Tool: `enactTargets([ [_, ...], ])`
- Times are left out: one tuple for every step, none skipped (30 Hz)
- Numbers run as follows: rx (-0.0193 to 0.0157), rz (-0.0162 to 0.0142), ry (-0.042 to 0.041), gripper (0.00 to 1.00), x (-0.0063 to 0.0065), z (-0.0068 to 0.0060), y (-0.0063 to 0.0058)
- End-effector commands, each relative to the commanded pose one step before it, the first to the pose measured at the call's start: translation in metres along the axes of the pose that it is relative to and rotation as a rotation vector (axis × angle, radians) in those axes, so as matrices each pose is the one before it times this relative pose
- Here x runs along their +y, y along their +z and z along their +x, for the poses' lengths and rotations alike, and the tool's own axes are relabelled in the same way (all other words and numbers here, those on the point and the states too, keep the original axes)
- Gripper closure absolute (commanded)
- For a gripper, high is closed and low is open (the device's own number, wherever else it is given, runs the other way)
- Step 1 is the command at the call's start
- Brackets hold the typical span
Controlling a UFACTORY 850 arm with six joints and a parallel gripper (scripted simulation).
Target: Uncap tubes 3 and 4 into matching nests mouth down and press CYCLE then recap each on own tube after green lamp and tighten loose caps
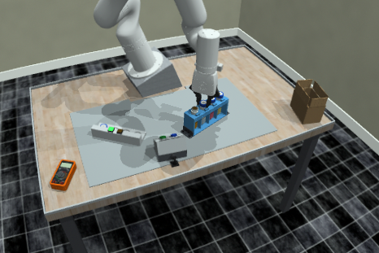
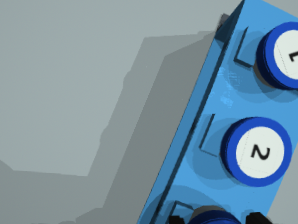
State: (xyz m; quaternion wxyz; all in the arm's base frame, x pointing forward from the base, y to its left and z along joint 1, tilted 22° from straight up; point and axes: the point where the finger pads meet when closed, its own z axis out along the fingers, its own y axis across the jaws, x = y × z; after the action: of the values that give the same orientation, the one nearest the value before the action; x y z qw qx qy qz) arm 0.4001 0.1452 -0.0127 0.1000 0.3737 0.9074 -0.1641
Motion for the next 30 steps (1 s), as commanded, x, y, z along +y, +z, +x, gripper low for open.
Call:
enactTargets([
  [0.00144,0.00178,-0.00177,1.00,0.00071,-0.00026,-0.00058],
  [0.00000,0.00001,0.00000,1.00,0.00001,0.00000,-0.00001],
  [0.00000,0.00000,0.00000,1.00,0.00001,0.00000,-0.00001],
  [0.00000,0.00000,0.00000,1.00,0.00000,0.00000,-0.00001],
  [0.00000,0.00000,0.00000,1.00,0.00000,0.00000,0.00000],
  [0.00000,0.00000,0.00000,1.00,0.00000,0.00000,0.00000],
  [-0.00032,-0.00056,0.00021,1.00,-0.00001,0.00002,0.00002],
  [0.00033,0.00060,0.03311,1.00,0.00006,-0.00004,-0.00002],
  [-0.00001,-0.00002,0.03334,1.00,-0.00002,0.00001,0.00008],
  [0.00000,0.00000,0.03333,1.00,0.00001,0.00000,0.00004],
  [0.00000,0.00000,0.03333,1.00,0.00000,0.00000,0.00005],
  [0.00000,0.00000,0.03333,1.00,0.00000,0.00000,0.00005],
  [0.00000,0.00000,0.03333,1.00,0.00000,0.00000,0.00005],
  [0.00000,0.00000,0.03333,1.00,0.00000,0.00000,0.00005],
  [0.00000,0.00000,0.03333,1.00,0.00000,0.00000,0.00005],
  [0.00000,0.00000,0.03333,1.00,0.00000,0.00000,0.00005],
  [0.00000,0.00000,0.03333,1.00,0.00000,0.00000,0.00005],
  [0.00000,0.00000,0.03333,1.00,0.00000,0.00000,0.00005],
  [0.00000,0.00000,0.03333,1.00,0.00000,0.00000,0.00005],
  [0.00000,0.00001,0.03333,1.00,0.00001,0.00000,0.00004],
  [-0.00001,-0.00004,0.03334,1.00,-0.00005,0.00000,0.00011],
  [0.00000,0.00000,0.00000,1.00,0.00000,0.00000,0.00000],
  [0.00000,0.00000,0.00000,1.00,0.00000,0.00000,0.00000],
  [0.00001,0.00003,0.03333,1.00,0.00003,0.00000,0.00001],
  [0.00000,0.00000,0.03333,1.00,0.00000,0.00000,0.00005],
  [0.00000,0.00000,0.03333,1.00,0.00000,0.00000,0.00005],
  [0.00000,-0.00004,0.03334,1.00,-0.00004,-0.00001,0.00010],
  [0.00000,0.00000,0.03333,1.00,0.00000,0.00000,0.00005],
  [0.00000,0.00000,0.03333,1.00,0.00000,0.00000,0.00005],
  [0.00000,0.00000,0.03333,1.00,0.00000,0.00000,0.00005],
])
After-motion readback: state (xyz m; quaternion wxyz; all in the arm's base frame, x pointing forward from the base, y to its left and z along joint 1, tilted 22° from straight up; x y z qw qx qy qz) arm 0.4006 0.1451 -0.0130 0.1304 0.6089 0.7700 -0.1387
